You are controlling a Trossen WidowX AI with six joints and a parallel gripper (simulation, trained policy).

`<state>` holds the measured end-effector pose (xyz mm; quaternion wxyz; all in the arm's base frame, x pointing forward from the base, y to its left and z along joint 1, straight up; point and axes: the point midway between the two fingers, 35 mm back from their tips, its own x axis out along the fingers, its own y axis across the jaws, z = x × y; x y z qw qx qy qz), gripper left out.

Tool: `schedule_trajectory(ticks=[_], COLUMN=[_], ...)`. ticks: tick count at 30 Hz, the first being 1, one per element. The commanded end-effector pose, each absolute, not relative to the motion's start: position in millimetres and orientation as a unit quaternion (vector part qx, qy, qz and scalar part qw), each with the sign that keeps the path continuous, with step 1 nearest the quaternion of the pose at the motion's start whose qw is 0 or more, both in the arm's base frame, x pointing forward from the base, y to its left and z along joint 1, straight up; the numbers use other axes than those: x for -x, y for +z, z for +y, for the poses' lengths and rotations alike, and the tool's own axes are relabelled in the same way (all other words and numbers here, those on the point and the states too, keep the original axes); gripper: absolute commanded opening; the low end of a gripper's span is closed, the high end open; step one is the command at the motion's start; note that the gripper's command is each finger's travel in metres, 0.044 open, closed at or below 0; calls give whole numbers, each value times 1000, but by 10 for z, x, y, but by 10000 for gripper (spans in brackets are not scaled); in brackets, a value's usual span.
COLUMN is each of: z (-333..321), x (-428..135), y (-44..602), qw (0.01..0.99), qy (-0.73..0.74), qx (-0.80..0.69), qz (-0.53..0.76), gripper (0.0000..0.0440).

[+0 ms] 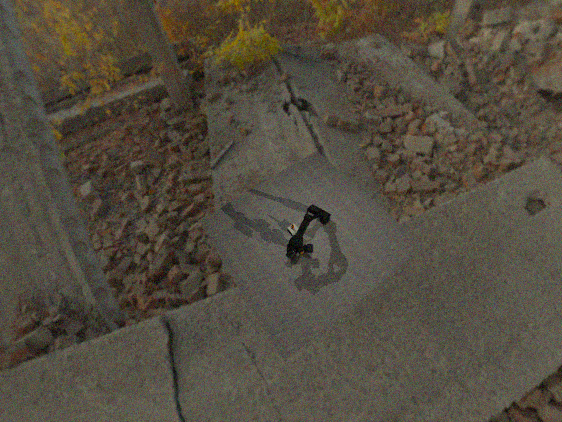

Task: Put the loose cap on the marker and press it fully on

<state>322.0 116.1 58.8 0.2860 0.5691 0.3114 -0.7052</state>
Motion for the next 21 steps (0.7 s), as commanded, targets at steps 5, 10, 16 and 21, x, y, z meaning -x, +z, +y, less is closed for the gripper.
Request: schedule_trajectory(ticks=[5,10,16,21], z=[1121,1068,963,800], x=[-3225,-3272,-3303,-3287], y=[715,886,1139,1305], qw=[300,305,306,298], qy=[-696,-685,-677,-677], qx=[-574,-586,-600,-606], qz=[310,305,298,293], gripper=[76,79,77,76])
